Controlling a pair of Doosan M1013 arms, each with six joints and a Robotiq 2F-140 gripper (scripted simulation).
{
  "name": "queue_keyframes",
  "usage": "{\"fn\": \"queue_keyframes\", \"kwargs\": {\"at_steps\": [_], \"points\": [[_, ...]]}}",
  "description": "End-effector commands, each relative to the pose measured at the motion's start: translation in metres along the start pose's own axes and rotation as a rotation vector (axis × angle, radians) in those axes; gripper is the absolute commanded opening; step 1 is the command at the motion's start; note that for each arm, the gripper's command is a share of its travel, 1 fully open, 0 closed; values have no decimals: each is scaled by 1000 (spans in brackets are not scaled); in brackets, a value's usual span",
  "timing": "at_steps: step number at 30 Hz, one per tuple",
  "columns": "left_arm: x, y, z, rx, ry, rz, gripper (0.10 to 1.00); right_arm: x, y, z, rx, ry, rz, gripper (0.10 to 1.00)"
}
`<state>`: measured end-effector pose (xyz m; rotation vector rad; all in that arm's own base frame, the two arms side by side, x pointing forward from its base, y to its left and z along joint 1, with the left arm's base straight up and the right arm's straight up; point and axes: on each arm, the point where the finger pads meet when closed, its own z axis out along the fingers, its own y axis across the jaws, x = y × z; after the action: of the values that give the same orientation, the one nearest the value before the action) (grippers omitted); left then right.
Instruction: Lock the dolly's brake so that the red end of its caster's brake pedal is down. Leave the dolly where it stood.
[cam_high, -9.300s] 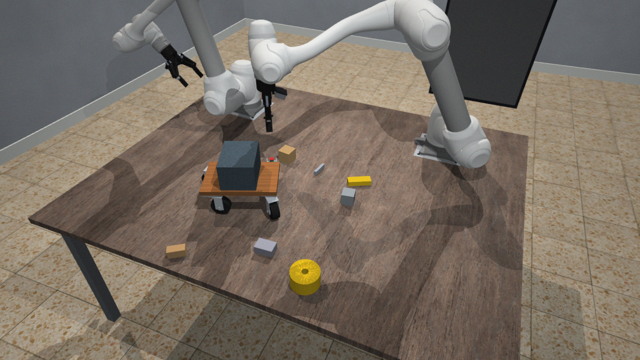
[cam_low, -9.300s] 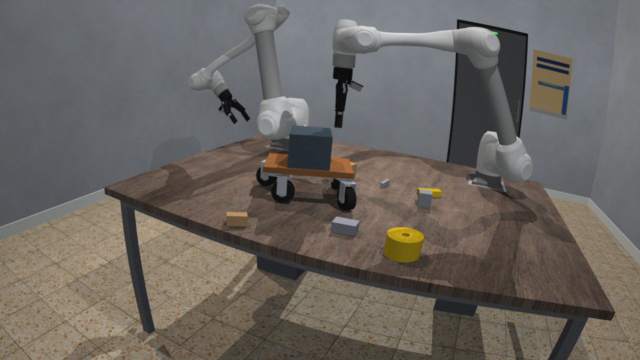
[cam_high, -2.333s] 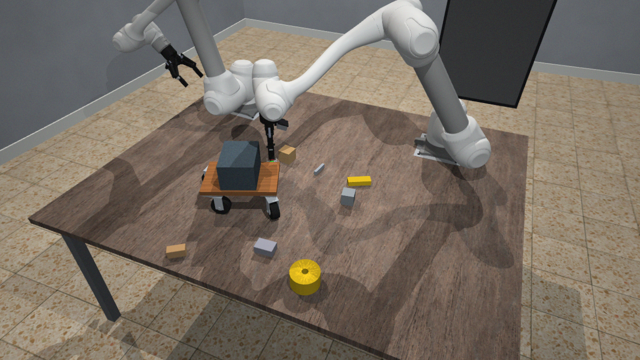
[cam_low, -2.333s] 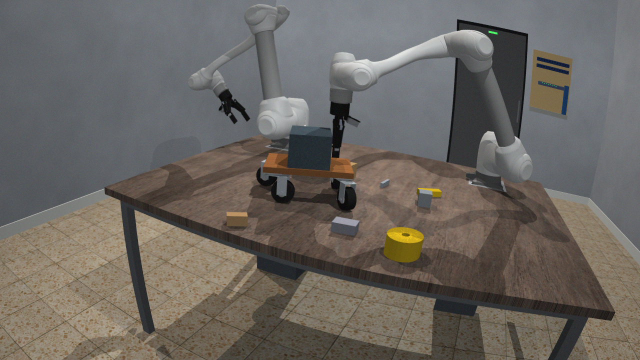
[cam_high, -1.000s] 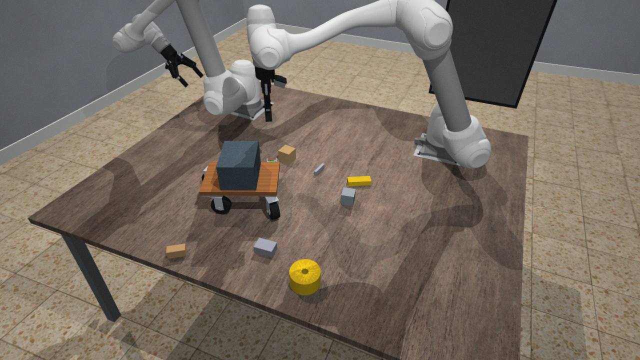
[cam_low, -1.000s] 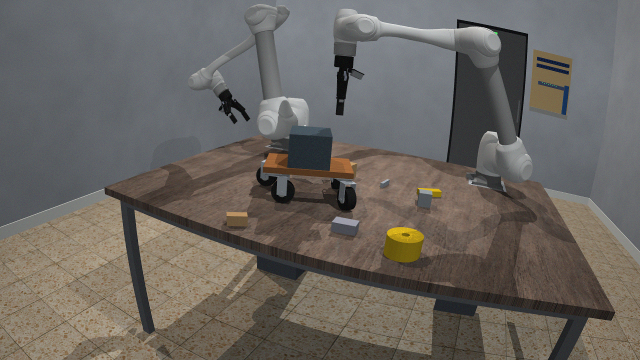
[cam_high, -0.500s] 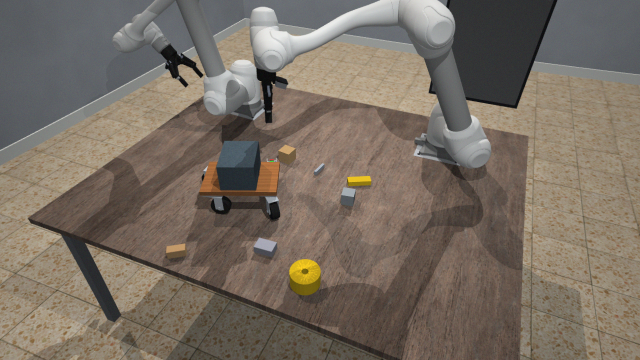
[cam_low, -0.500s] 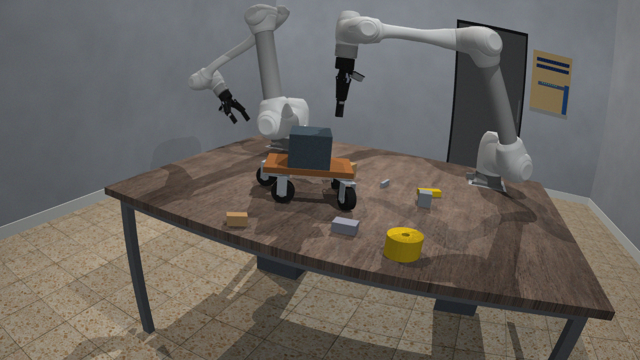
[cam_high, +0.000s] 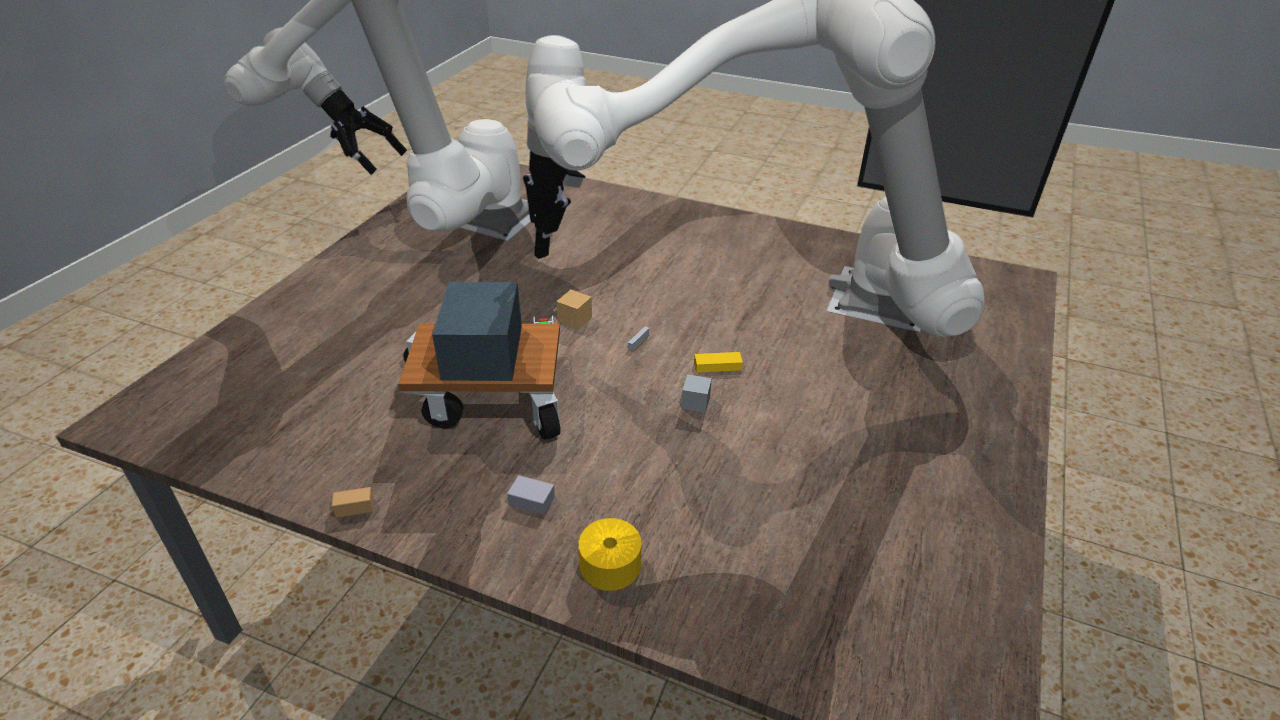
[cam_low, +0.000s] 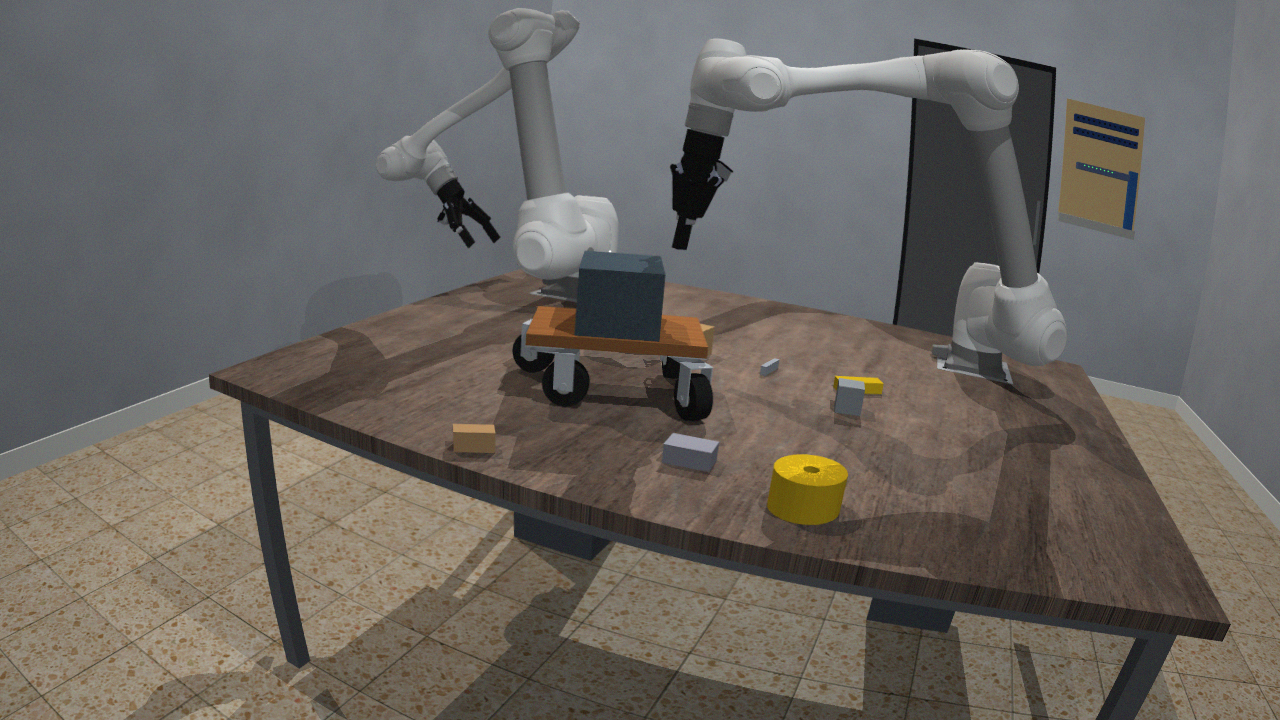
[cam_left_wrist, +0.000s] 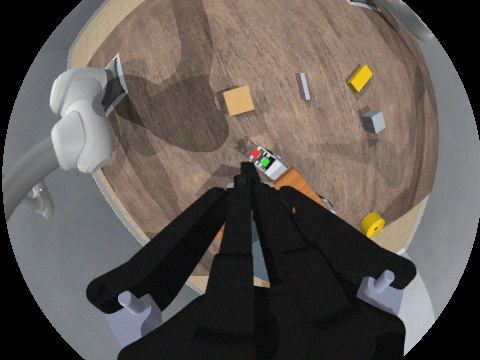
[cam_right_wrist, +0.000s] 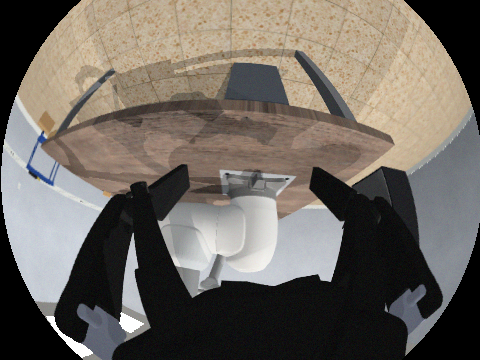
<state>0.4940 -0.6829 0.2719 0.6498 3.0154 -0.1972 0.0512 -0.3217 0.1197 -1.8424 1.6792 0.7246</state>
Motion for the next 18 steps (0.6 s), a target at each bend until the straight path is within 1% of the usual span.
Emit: {"fn": "queue_keyframes", "kwargs": {"at_steps": [1,3,4,5,6,8,9,11,12,14,15,17,18], "points": [[6,7,11,45,-42,-258,99,-3,1,1,-1,-5,-7,1000],[6,7,11,43,-43,-255,99,-3,1,1,-1,-5,-7,1000],[9,9,16,64,-51,-358,99,-3,1,1,-1,-5,-7,1000],[9,9,16,64,-51,-357,99,-3,1,1,-1,-5,-7,1000],[11,12,21,85,-60,-462,99,-3,1,1,-1,-5,-7,1000],[11,12,21,81,-63,-457,99,-3,1,1,-1,-5,-7,1000],[15,15,26,108,-67,-569,99,-3,1,1,-1,-5,-7,1000],[15,15,26,108,-67,-569,99,-3,1,1,-1,-5,-7,1000],[18,18,31,131,-73,-677,99,-3,1,1,-1,-5,-7,1000],[18,18,31,127,-77,-671,99,-3,1,1,-1,-5,-7,1000],[22,21,35,156,-77,-789,99,-3,1,1,-1,-5,-7,1000],[21,22,36,153,-81,-784,99,-3,1,1,-1,-5,-7,1000],[25,25,40,184,-78,-903,99,-3,1,1,-1,-5,-7,1000]]}}
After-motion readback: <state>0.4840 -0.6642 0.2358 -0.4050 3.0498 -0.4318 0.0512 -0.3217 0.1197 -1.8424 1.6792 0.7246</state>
